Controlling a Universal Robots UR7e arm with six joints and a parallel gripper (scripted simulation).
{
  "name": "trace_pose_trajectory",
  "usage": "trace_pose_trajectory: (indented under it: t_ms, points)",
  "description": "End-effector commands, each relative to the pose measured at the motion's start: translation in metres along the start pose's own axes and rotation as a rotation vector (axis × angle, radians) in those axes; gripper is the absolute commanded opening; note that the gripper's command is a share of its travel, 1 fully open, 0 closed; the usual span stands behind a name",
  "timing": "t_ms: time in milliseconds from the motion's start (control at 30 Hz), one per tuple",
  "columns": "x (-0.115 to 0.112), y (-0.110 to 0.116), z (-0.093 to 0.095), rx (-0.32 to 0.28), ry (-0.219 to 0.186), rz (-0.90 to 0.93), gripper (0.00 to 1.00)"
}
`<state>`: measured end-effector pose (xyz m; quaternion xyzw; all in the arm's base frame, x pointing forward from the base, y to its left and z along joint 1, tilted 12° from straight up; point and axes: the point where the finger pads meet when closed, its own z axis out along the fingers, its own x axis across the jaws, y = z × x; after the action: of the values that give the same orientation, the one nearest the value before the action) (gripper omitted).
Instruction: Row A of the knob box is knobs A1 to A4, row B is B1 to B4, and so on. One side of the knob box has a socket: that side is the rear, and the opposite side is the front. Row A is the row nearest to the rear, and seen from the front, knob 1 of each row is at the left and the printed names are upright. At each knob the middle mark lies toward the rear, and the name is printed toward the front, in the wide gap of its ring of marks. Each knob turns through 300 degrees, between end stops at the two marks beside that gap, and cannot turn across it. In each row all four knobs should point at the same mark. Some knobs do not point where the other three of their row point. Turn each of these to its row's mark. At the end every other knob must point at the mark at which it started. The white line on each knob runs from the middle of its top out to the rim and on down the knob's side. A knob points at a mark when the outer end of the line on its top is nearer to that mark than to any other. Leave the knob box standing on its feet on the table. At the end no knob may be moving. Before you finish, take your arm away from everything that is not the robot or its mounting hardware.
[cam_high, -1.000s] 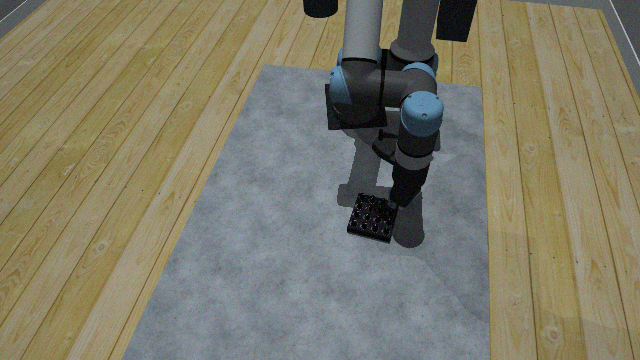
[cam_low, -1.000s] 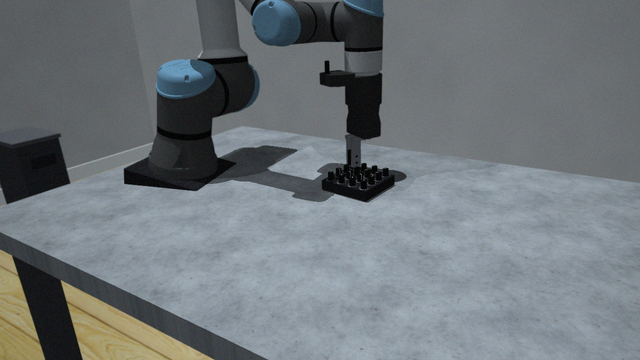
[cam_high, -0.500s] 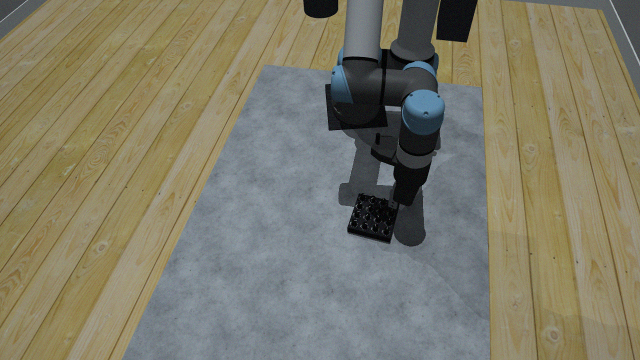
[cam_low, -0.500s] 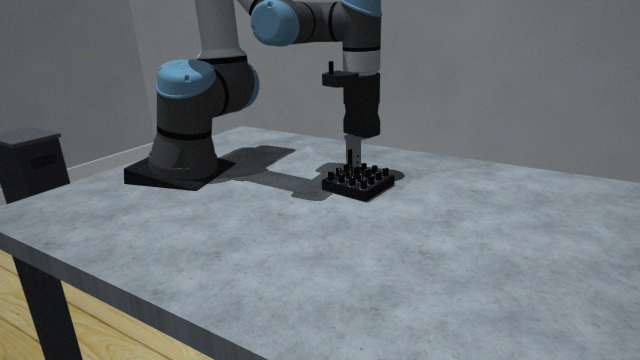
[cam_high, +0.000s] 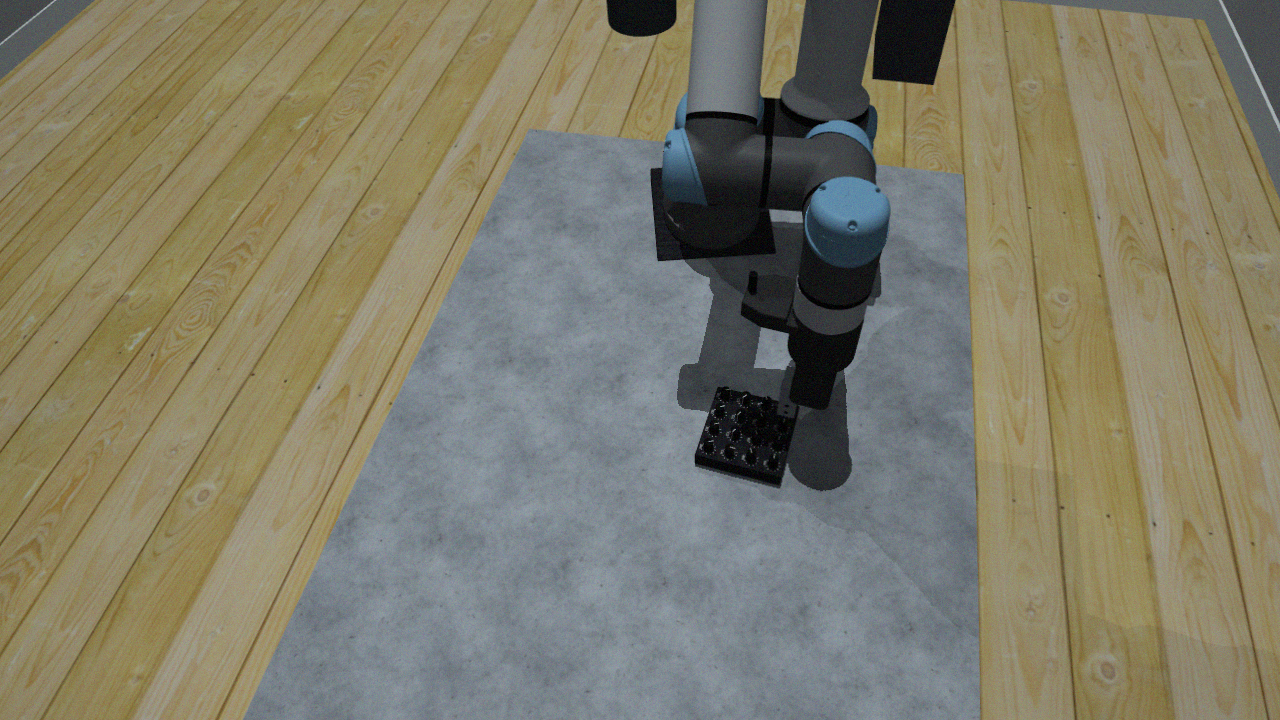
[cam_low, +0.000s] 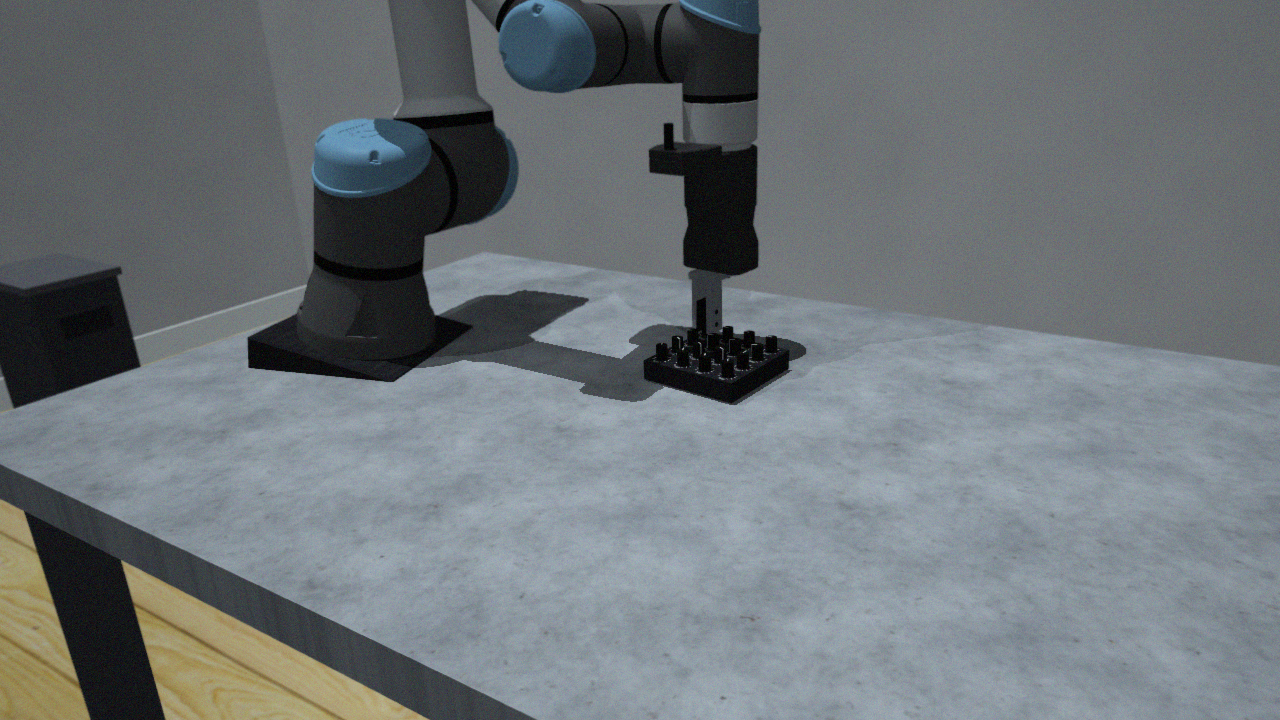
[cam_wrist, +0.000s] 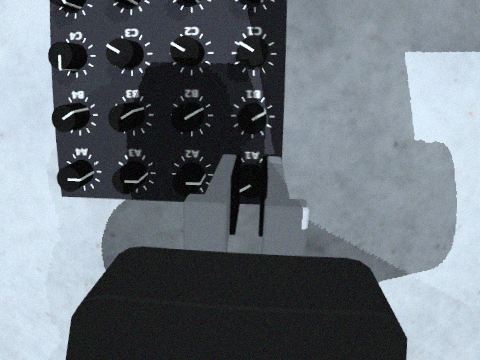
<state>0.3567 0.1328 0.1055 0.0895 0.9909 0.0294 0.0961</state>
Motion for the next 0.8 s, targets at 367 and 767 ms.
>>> trace_pose_trajectory:
  t_ms: [367,767]
  points:
    - [-0.0004,0.0001,-0.0003,-0.001,-0.001,-0.058,0.30]
    - [-0.0004,0.0001,-0.0003,-0.001,-0.001,-0.063,0.30]
